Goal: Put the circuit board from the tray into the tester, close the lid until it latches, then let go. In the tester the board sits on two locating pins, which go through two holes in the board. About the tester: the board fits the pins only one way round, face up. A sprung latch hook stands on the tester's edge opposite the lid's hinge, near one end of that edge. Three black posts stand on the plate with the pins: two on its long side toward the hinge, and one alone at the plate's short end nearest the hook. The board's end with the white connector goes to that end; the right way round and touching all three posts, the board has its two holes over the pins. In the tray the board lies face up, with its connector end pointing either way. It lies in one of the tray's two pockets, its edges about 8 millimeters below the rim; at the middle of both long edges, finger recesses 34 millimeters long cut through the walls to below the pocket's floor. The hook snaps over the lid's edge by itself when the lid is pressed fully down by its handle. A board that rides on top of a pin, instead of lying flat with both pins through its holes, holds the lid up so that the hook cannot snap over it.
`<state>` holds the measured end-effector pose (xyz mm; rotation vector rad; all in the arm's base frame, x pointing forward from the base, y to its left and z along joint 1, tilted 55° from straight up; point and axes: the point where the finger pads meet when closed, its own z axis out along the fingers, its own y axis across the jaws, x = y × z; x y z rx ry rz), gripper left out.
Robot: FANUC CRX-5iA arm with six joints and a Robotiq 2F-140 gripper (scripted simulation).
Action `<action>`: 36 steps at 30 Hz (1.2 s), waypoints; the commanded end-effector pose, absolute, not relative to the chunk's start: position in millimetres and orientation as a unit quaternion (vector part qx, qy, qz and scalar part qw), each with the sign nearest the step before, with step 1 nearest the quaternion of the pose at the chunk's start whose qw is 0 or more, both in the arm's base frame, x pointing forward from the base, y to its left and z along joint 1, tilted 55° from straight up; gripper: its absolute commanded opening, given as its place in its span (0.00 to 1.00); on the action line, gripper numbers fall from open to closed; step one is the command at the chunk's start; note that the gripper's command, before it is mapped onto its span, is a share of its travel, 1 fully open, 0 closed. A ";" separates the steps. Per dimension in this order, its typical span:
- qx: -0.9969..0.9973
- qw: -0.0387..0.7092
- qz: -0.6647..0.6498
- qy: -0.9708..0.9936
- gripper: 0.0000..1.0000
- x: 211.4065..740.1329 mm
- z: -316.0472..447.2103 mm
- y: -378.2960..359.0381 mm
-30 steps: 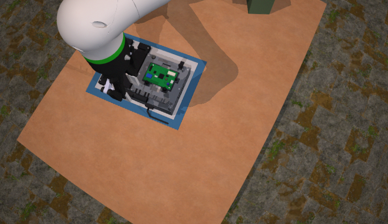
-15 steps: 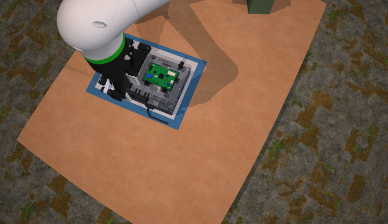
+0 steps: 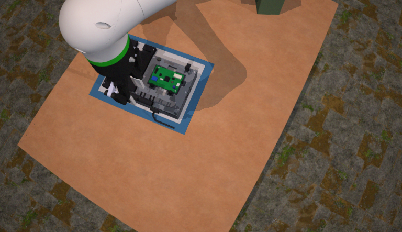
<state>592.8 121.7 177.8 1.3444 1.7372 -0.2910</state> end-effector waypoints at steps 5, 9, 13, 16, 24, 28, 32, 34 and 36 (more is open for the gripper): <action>0.543 0.447 -0.117 0.702 0.30 592.8 177.9 122.0; 0.543 0.447 -0.117 0.702 0.30 592.8 177.9 122.0; 0.543 0.447 -0.117 0.702 0.30 592.8 177.9 122.0; 0.543 0.447 -0.117 0.702 0.30 592.8 177.9 122.0; 0.543 0.447 -0.117 0.702 0.30 593.2 177.4 121.5; 0.543 0.447 -0.117 0.702 0.30 594.4 176.0 119.9; 0.543 0.447 -0.117 0.702 0.30 596.6 173.6 117.2; 0.543 0.447 -0.117 0.702 0.30 598.0 172.0 115.4; 0.543 0.447 -0.117 0.702 0.30 599.5 170.2 113.4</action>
